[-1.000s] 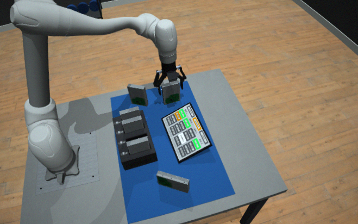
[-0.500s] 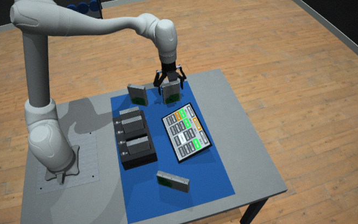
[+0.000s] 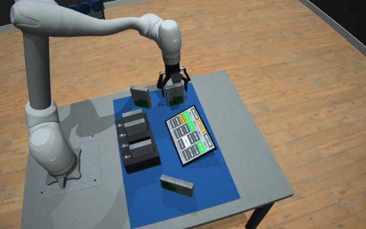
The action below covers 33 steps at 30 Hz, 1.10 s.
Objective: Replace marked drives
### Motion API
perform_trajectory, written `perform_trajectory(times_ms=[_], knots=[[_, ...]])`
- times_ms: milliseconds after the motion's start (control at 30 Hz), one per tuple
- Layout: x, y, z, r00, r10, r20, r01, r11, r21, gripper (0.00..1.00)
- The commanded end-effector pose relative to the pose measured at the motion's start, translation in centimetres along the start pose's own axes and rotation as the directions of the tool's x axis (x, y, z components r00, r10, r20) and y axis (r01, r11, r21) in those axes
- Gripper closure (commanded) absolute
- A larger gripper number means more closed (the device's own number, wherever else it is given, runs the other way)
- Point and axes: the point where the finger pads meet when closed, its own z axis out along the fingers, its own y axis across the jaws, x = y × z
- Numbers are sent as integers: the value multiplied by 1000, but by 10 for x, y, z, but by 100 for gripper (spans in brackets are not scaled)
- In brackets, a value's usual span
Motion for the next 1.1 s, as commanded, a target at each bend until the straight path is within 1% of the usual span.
perform_trajectory(times_ms=[0,200,433,500,900,1000,1067], knots=[[0,0,-2,1000,0,1,0,1000,1,11],[0,0,-13,1000,0,1,0,1000,1,11],[0,0,-41,1000,0,1,0,1000,1,11],[0,0,-41,1000,0,1,0,1000,1,11],[0,0,-100,1000,0,1,0,1000,1,11],[0,0,-110,1000,0,1,0,1000,1,11],[0,0,-110,1000,0,1,0,1000,1,11]])
